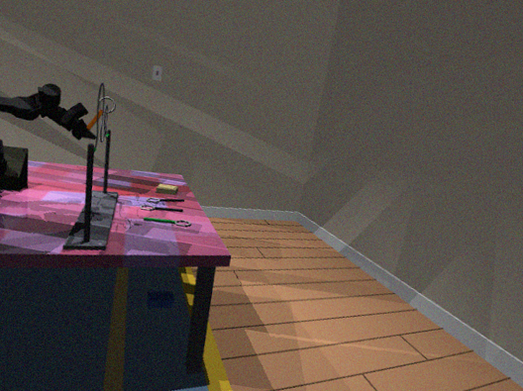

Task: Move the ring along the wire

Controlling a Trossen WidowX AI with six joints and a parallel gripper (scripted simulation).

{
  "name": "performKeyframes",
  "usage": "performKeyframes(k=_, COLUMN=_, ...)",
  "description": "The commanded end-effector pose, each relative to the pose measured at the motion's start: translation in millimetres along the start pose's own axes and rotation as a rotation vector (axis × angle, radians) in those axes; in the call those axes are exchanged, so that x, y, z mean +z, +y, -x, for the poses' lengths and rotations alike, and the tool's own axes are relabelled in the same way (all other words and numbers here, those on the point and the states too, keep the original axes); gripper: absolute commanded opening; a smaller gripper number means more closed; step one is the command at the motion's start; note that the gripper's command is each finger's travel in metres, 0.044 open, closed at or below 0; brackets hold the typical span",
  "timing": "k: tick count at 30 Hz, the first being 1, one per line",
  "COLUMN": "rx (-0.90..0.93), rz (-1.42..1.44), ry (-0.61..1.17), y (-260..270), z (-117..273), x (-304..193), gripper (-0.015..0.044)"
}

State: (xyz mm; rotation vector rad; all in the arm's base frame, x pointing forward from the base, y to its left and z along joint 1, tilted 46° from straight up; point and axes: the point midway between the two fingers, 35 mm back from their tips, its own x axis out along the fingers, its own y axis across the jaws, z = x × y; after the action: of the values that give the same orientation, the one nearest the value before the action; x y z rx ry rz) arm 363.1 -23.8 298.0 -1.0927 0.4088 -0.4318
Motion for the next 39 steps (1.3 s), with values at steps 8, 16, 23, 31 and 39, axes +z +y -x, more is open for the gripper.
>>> performKeyframes(k=8, rx=-0.118, rz=0.207, ry=-0.024, y=-18, z=-1, x=1, gripper=-0.015)
performKeyframes(k=16, rx=-0.209, rz=0.369, ry=-0.046, y=-31, z=0, x=5, gripper=-0.015)
performKeyframes(k=23, rx=-0.289, rz=0.511, ry=-0.064, y=-42, z=1, x=10, gripper=-0.015)
performKeyframes(k=31, rx=-0.38, rz=0.674, ry=-0.085, y=-54, z=4, x=18, gripper=-0.015)
performKeyframes(k=39, rx=-0.471, rz=0.836, ry=-0.106, y=-64, z=8, x=27, gripper=-0.015)
